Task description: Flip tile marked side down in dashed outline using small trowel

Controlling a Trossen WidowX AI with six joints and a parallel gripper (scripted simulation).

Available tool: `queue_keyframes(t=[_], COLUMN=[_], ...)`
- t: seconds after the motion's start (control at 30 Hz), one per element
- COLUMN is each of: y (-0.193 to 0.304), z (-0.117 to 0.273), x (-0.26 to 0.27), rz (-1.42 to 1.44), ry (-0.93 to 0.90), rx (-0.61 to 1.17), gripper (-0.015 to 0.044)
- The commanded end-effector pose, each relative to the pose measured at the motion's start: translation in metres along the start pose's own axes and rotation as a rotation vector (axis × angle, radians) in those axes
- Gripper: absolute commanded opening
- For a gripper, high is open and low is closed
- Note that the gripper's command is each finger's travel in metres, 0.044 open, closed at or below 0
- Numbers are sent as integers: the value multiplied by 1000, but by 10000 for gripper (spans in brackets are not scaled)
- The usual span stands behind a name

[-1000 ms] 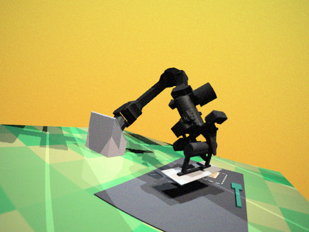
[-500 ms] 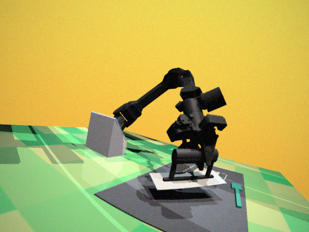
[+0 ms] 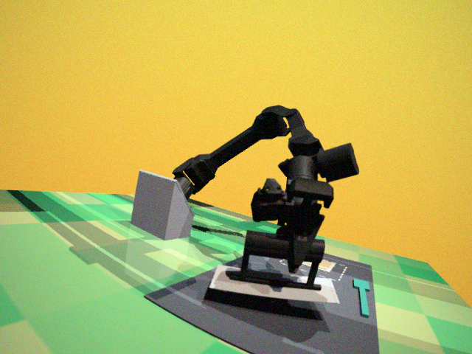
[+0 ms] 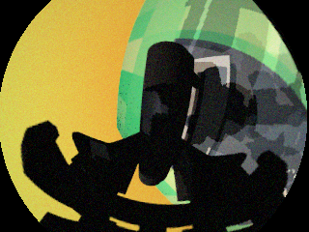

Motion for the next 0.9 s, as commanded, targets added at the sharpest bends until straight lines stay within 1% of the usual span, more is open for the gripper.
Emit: queue_keyframes(t=[0.0, 0.73, 0.87], y=[0, -30, -32], z=[-5, -36, -38], x=[10, 35, 36], rz=[-75, -391, -408], ry=[-35, -207, -223], rx=[-69, -446, -469], gripper=[0, 0, 0])
Point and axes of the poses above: the point midway between the two fingers, 35 mm back from their tips, its own z axis back along the fingers, its own x axis across the jaws, y = z × x, the point moved 4 cm from there along z, back along the fingers, and after that the axes turned 3 degrees about -z, right-handed, at the moved point
